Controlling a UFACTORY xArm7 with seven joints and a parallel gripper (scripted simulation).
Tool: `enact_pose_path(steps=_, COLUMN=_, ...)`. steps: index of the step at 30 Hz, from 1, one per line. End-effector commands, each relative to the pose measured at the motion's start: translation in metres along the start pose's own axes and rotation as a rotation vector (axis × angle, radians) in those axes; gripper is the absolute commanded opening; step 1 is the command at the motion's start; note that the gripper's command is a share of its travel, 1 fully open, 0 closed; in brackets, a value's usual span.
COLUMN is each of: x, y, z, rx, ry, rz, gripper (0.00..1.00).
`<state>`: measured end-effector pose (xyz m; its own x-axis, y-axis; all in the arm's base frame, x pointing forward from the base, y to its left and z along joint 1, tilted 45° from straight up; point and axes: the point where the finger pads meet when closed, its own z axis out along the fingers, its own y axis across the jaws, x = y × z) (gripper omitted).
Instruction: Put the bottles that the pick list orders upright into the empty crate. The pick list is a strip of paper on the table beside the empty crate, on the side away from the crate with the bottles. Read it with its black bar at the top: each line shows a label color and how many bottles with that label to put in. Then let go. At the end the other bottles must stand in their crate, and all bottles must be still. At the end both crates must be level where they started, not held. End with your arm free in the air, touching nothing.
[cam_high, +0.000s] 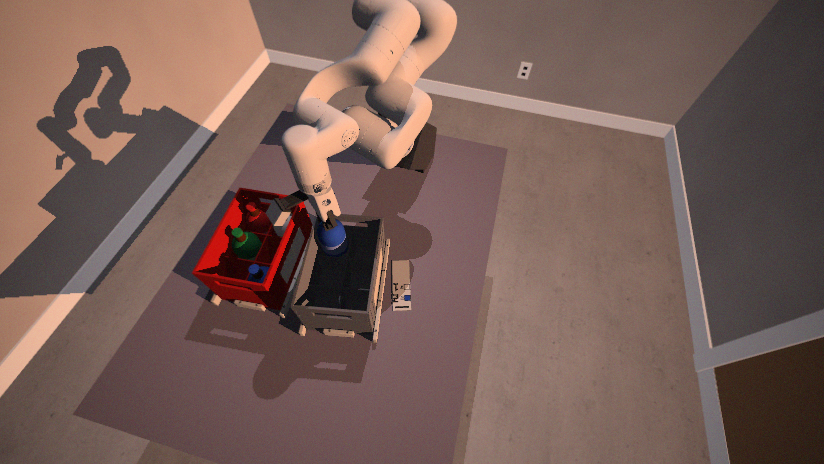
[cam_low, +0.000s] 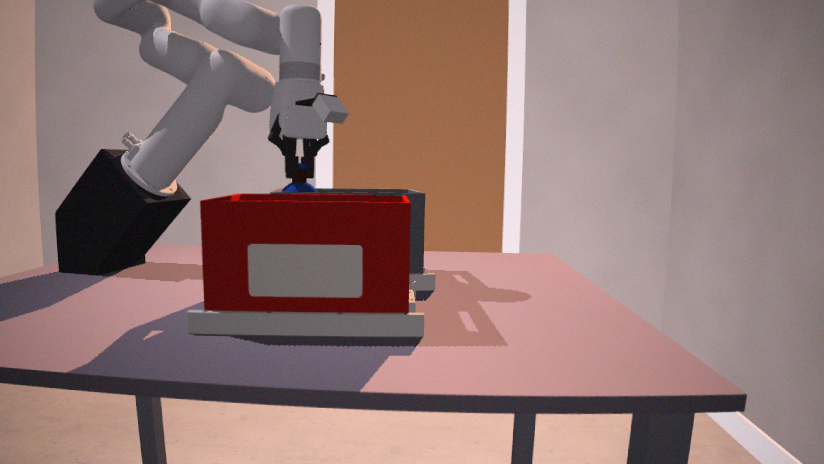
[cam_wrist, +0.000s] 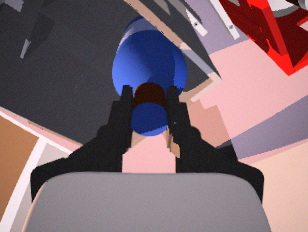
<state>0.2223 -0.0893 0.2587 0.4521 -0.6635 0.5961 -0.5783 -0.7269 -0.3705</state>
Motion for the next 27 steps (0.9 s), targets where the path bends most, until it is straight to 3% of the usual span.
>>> enact_pose_path(steps=1, x=0.001, y=-0.001, z=0.003, rx=0.001, ry=0.003, rz=0.0, gripper=0.0)
enact_pose_path(steps=27, x=0.001, y=-0.001, z=0.026, rx=0.001, ry=0.003, rz=0.0, gripper=0.0)
